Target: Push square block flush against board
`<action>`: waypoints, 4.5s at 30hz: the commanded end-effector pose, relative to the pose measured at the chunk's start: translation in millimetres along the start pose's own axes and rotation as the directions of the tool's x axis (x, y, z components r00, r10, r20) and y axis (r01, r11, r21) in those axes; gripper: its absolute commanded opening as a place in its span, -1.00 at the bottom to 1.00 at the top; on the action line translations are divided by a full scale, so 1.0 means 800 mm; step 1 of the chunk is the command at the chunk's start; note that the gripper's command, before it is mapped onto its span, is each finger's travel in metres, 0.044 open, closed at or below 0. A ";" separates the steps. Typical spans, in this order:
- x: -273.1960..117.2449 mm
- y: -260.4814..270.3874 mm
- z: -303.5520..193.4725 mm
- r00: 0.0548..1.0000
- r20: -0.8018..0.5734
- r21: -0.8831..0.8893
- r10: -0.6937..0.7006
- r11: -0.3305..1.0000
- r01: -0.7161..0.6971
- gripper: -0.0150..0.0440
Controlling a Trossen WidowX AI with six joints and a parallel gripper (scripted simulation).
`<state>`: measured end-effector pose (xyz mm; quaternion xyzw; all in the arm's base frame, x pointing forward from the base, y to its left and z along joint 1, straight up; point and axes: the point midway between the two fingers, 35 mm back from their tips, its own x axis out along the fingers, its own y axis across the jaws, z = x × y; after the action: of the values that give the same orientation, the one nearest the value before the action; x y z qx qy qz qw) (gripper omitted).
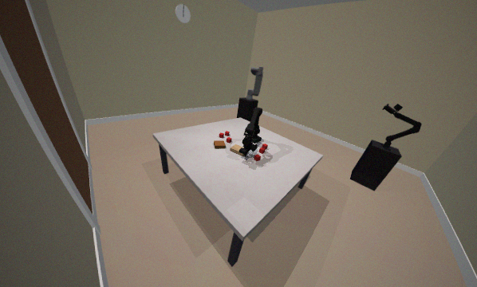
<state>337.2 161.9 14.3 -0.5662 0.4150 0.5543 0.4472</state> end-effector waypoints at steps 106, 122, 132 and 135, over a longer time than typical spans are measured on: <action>0.001 -0.011 -0.047 1.000 -0.011 0.002 0.005 1.000 -0.004 -0.49; 0.001 -0.011 -0.047 1.000 -0.011 0.002 0.005 1.000 -0.004 -0.49; 0.001 -0.011 -0.047 1.000 -0.011 0.002 0.005 1.000 -0.004 -0.49; 0.001 -0.011 -0.047 1.000 -0.011 0.002 0.005 1.000 -0.004 -0.49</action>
<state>360.3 121.7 20.5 -0.5760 0.4179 0.5401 0.4493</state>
